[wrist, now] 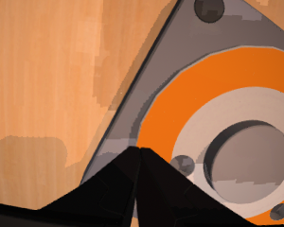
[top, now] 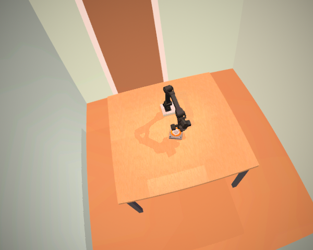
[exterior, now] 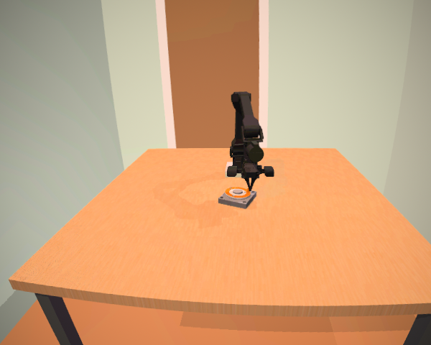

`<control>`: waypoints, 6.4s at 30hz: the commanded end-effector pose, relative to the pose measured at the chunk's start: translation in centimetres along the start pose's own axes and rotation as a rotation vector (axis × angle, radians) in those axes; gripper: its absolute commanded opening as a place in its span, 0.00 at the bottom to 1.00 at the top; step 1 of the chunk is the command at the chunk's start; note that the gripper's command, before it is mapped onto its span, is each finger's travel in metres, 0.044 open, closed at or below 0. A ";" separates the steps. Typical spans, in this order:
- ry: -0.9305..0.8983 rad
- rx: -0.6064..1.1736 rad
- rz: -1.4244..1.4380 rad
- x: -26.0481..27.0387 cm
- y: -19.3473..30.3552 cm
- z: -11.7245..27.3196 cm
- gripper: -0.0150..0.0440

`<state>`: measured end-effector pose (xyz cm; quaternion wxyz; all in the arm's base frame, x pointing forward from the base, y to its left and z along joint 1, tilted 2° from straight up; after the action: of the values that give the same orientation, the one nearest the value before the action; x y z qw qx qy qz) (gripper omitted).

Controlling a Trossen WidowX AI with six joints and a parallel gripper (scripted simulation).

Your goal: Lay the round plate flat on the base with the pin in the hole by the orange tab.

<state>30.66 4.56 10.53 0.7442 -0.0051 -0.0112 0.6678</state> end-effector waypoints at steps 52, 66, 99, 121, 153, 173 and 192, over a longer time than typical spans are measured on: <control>0.000 0.025 -0.002 -0.3 1.7 -0.2 0.25; 0.001 0.025 -0.002 -0.5 2.1 -0.2 0.25; 0.001 0.026 -0.002 -1.2 3.0 -0.2 0.25; 0.002 0.026 -0.002 -1.9 3.6 -0.2 0.25; 0.003 0.027 -0.002 -3.0 4.3 -0.2 0.25; 0.004 0.027 -0.002 -4.2 4.5 -0.2 0.25; 0.005 0.027 -0.002 -5.8 4.5 -0.1 0.25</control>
<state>25.54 -0.05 10.21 0.7430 0.0093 -0.0034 0.6692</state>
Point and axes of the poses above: the point midway between the two fingers, 35 mm back from their tips, its own z axis back along the fingers, its own x axis across the jaws, y = z × x, the point moved 6 cm from there along z, back along the fingers, and after that the axes turned 4 degrees about -z, right-handed, at the moved point
